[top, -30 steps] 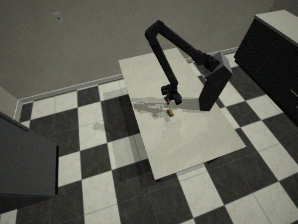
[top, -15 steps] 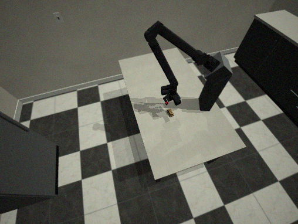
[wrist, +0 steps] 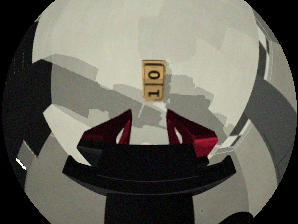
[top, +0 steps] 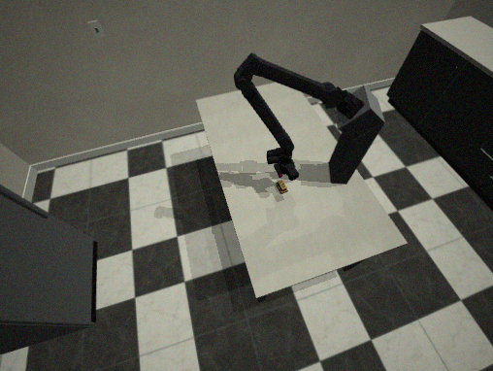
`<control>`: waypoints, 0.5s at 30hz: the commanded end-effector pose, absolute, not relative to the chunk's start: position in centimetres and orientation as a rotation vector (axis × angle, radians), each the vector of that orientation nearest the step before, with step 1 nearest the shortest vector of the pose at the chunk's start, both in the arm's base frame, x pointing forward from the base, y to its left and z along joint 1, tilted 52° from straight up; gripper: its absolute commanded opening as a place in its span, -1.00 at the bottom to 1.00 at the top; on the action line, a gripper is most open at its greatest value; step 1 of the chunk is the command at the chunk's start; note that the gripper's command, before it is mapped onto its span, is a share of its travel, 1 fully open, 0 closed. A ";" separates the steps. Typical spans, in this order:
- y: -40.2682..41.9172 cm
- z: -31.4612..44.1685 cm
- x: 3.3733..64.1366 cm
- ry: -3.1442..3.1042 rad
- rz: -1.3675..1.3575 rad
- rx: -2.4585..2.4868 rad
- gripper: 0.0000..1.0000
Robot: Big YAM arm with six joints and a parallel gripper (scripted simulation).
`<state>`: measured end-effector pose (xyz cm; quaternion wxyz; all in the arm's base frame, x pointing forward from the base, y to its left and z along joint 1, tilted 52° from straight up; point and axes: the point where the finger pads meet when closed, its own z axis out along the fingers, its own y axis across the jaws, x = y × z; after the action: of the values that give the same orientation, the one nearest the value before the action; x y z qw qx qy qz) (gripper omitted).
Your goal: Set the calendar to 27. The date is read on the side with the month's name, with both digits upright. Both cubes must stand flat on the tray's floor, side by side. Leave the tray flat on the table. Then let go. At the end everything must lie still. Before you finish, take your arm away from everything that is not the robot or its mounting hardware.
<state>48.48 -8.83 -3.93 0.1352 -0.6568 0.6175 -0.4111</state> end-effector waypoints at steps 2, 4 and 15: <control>-8.5 -2.3 49.4 1.748 -1.219 -1.893 -0.08; -8.5 -2.3 49.4 1.748 -1.219 -1.893 -0.08; -8.5 -3.9 47.9 1.776 -1.184 -1.922 -0.08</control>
<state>49.01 -8.77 -3.39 0.1391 -0.6554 0.6148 -0.4162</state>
